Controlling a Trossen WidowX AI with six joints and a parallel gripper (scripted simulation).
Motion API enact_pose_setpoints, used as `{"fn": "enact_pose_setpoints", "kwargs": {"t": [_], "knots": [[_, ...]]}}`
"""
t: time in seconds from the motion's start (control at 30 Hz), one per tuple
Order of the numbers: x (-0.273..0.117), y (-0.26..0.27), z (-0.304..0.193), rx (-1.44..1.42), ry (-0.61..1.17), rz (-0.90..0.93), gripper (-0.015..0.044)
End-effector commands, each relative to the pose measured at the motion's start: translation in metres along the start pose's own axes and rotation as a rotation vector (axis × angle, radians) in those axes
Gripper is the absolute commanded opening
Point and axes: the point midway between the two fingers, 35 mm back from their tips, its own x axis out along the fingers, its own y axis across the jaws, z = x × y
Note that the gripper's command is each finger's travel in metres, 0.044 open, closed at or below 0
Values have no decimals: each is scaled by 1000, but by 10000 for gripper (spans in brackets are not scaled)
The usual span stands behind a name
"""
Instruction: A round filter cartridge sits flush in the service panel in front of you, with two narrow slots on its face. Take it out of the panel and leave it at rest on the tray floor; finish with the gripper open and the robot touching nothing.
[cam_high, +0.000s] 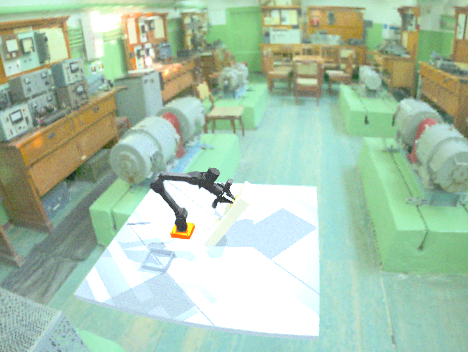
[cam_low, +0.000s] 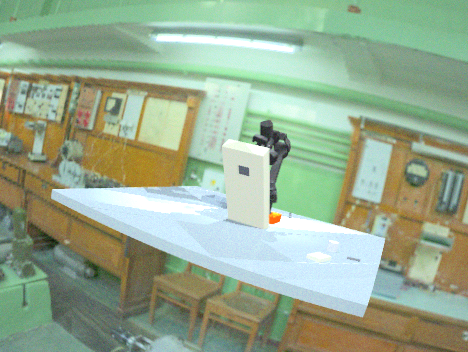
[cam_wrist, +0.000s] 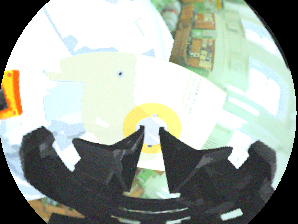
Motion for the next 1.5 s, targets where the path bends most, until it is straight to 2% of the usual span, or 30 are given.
{"fn": "enact_pose_setpoints", "kwargs": {"t": [0.0, 0.87, 1.17, 1.23, 1.47], "knots": [[6, 0, 1, -7, -4, 2, 104], [12, 0, 1, -7, -4, 2, 104], [3, 1, 0, -1, -2, -1, 44], [3, 1, 0, -1, -2, -1, 0], [11, 0, 1, 152, -3, 2, 0]]}}
